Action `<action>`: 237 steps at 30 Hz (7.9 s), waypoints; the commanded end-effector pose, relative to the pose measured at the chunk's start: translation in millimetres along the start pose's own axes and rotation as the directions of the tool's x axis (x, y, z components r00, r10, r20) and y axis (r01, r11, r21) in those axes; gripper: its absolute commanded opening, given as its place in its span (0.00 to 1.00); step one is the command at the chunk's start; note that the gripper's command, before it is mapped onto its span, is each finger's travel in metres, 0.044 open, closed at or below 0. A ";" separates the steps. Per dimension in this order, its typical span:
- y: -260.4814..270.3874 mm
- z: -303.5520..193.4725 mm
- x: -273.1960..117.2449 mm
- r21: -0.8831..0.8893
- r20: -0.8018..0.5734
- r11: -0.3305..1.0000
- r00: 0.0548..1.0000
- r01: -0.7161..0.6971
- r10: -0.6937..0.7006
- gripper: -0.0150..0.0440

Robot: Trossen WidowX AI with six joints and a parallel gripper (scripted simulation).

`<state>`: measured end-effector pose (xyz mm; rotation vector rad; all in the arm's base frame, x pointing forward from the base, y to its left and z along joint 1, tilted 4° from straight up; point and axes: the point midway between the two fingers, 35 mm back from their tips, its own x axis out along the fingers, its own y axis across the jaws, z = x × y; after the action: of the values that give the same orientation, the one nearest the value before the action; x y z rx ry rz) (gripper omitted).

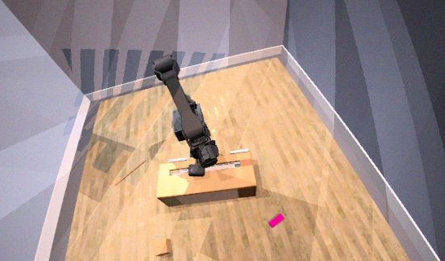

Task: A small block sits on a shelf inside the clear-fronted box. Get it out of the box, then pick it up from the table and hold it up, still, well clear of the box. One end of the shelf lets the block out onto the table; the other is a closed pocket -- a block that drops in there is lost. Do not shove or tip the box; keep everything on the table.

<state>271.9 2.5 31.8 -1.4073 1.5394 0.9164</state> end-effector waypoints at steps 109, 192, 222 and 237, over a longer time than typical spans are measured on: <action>12.0 -112.4 -31.0 0.972 0.163 -0.147 0.979 -0.181 -0.125 0.74; 41.6 -146.9 -26.9 -0.950 0.290 -0.008 0.873 0.312 -0.393 0.74; 39.0 -111.0 81.6 -0.950 0.290 -0.008 0.873 0.312 -0.392 0.74; 42.0 -103.1 104.3 -0.950 0.290 -0.008 0.873 0.312 -0.391 0.74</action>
<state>221.3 -130.3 -16.9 -2.6480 0.2070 1.7038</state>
